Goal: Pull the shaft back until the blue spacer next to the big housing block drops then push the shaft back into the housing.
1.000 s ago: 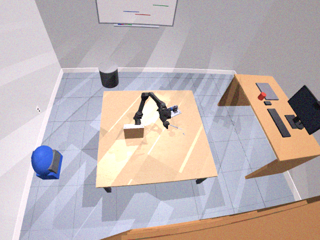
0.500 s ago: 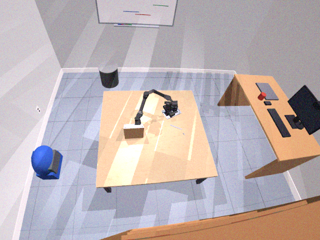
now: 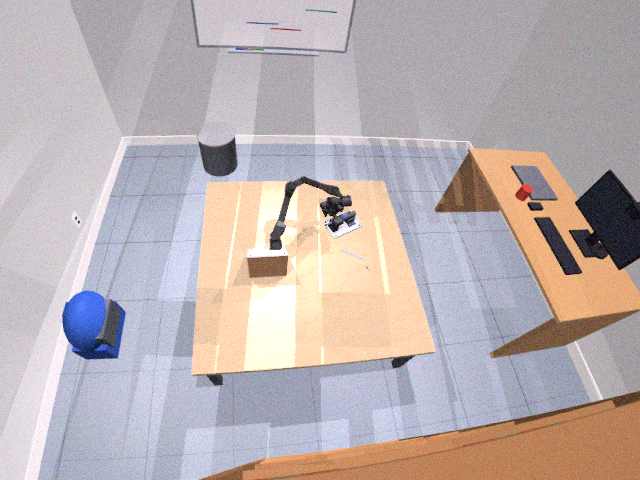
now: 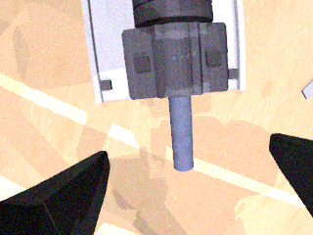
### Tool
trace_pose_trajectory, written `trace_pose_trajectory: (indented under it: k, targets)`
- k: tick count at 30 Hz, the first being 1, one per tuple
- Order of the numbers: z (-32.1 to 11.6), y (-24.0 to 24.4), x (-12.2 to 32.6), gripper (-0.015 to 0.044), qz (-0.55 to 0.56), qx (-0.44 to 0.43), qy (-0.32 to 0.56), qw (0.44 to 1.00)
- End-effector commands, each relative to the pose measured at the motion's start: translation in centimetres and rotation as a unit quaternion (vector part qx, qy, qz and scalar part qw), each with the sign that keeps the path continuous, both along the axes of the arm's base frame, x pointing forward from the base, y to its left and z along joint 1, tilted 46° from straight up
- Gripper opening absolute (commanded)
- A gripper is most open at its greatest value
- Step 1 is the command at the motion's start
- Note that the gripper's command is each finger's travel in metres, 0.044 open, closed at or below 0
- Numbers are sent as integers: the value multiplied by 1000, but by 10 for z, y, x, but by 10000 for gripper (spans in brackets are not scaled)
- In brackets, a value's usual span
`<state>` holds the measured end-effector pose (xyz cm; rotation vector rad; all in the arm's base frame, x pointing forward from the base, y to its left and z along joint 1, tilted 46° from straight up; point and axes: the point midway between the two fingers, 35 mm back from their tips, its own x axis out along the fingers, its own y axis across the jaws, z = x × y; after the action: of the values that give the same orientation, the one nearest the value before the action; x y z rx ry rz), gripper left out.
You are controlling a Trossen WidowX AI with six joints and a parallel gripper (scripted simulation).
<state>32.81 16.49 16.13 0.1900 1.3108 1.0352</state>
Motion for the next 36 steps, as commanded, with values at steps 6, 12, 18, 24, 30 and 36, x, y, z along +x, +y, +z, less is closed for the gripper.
trace_pose_trajectory:
  k: [6,12,18,24,30,36]
  targets:
    - [2,1,-1,440,0,2,1,1000]
    - [2,1,-1,440,0,2,1,1000]
    - [2,1,-1,440,0,2,1,1000]
    - [2,1,-1,440,0,2,1,1000]
    - [-7,0,3,440,64,14,-114,991]
    - [-25,-3,8,440,240,8,-429,871]
